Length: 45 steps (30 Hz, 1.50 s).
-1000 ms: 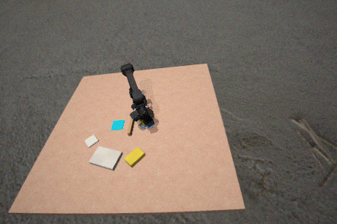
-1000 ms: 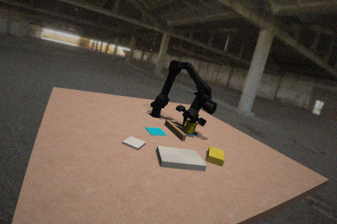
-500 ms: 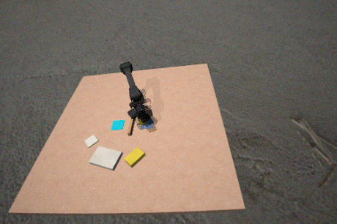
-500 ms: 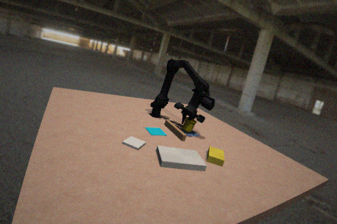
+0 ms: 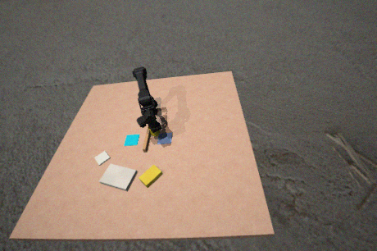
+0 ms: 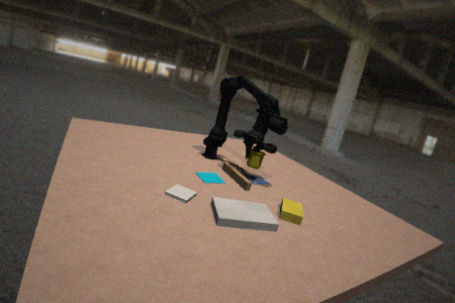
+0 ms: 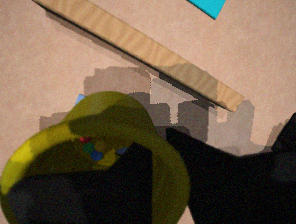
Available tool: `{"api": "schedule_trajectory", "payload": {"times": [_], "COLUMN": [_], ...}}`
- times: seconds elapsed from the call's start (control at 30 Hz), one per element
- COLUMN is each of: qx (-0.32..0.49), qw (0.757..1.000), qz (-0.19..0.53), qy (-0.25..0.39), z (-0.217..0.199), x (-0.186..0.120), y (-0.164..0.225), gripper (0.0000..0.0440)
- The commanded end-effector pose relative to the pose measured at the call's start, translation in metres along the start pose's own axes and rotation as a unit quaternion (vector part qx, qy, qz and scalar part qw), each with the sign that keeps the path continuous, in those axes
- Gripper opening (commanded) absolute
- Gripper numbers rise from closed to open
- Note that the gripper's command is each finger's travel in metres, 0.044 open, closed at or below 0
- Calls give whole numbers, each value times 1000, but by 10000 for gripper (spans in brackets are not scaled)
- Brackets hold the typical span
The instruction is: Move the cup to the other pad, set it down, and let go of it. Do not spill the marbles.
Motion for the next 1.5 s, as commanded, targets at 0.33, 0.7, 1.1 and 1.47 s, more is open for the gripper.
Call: {"api": "schedule_trajectory", "payload": {"times": [0.33,0.7,1.1,1.47], "qx": [68,116,164,199], "qw": [996,990,981,974], "qz": [-7,-23,-38,-48], "qy": [-49,-80,-97,-101], "z": [-4,-9,-19,-32], "x": [-26,-29,-21,-3], "y": [-31,-65,-99,-122], "gripper": [0,0,0,0]}}
Point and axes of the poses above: the point midway between the two fingers, 35 mm back from their tips, its own x axis out along the fingers, its own z axis across the jaws, y = z × x, the point moved 6 cm from there along -x, back along the fingers, and after that the axes turned 9 degrees about x, right-handed, at the moved point
